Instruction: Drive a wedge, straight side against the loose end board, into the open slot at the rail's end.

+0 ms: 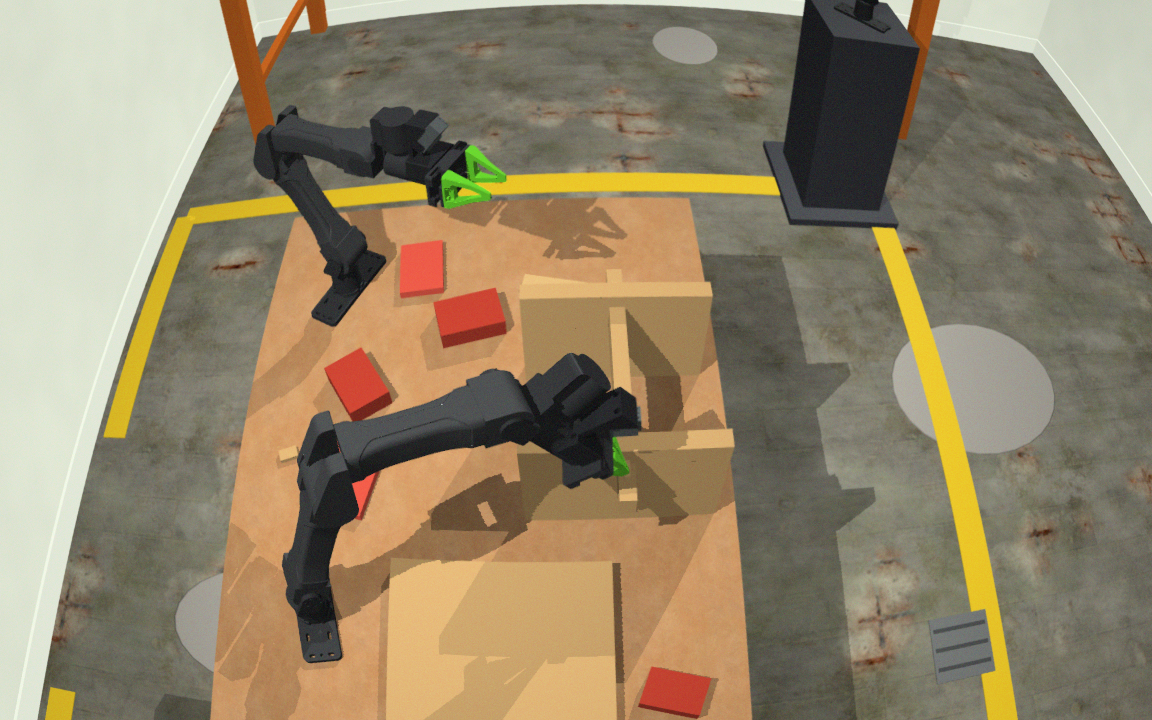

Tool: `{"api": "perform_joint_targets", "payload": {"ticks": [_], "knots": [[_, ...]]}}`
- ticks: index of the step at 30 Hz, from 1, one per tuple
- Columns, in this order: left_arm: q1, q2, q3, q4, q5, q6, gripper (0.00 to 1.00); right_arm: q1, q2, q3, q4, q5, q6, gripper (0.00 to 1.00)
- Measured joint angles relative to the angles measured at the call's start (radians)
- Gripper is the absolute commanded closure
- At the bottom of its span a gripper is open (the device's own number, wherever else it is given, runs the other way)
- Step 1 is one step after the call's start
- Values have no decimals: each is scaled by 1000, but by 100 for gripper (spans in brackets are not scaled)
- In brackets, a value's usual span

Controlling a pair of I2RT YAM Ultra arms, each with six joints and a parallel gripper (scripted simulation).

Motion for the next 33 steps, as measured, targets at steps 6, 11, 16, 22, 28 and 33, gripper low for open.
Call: {"api": "perform_joint_targets", "payload": {"ticks": [6, 11, 16, 22, 28, 33], "knots": [[0, 0, 0, 0, 0, 0, 54, 3, -9, -1, -10, 0, 2, 100], [0, 0, 0, 0, 0, 0, 54, 9, -24, -1, -25, 0, 6, 100], [0, 0, 0, 0, 0, 0, 54, 18, -56, 1, -56, 3, 12, 100], [0, 0, 0, 0, 0, 0, 54, 32, -100, 20, -102, 12, 22, 100], [0, 0, 0, 0, 0, 0, 54, 42, -119, 39, -143, 19, 30, 100], [0, 0, 0, 0, 0, 0, 54, 51, -134, 53, -185, 25, 38, 100]]}}
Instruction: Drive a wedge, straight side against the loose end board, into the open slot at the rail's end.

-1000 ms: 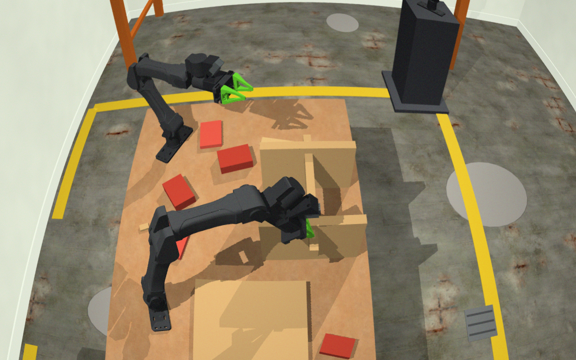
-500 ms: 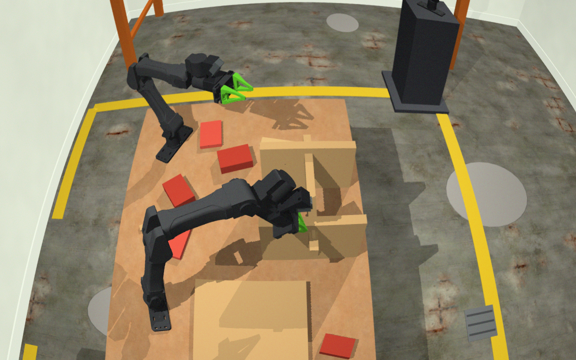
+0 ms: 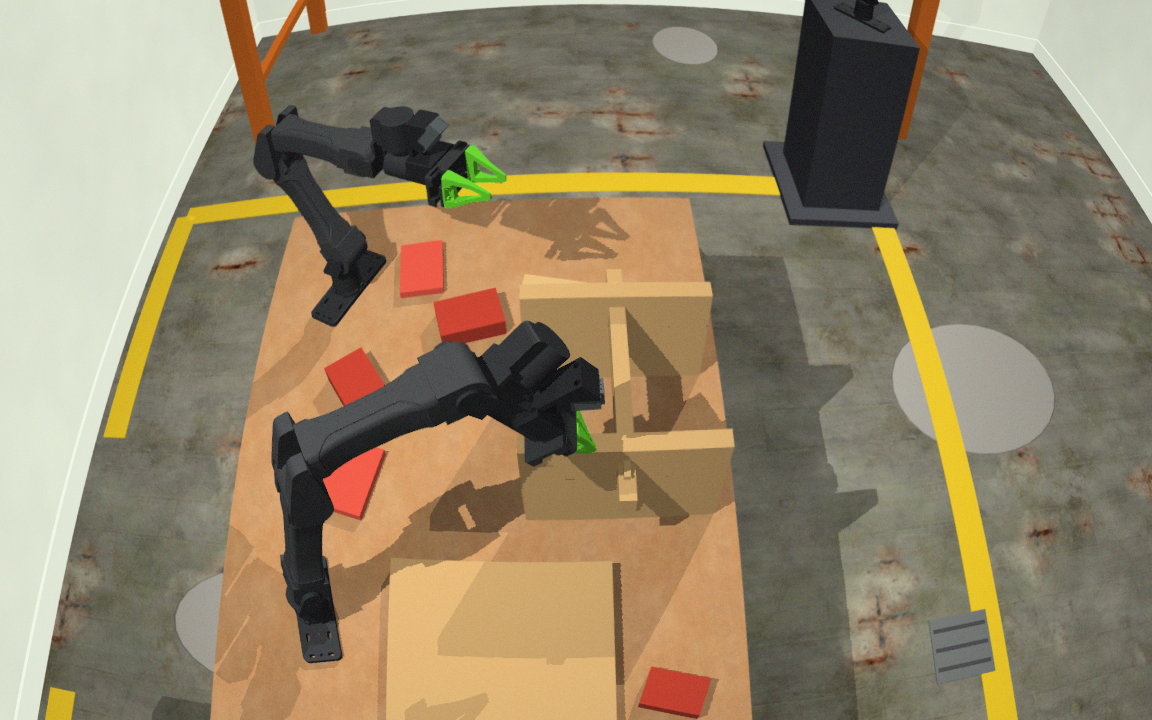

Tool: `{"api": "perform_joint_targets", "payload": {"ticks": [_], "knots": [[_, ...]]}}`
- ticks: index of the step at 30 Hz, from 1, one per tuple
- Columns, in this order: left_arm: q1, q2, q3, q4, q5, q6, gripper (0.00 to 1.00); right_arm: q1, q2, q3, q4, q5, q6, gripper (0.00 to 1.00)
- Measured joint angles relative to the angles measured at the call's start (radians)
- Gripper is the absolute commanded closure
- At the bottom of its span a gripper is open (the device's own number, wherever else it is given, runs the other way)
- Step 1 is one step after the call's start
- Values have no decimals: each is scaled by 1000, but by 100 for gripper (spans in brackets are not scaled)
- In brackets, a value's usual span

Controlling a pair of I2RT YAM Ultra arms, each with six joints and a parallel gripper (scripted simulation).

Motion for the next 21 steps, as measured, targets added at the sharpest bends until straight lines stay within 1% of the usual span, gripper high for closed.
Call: {"api": "perform_joint_targets", "payload": {"ticks": [12, 17, 21], "knots": [[0, 0, 0, 0, 0, 0, 54, 1, -7, 10, -21, 5, 4, 100], [0, 0, 0, 0, 0, 0, 54, -16, -59, -51, 39, -12, -19, 100], [0, 2, 0, 1, 0, 0, 54, -43, -158, -151, 147, -41, -63, 100]]}}
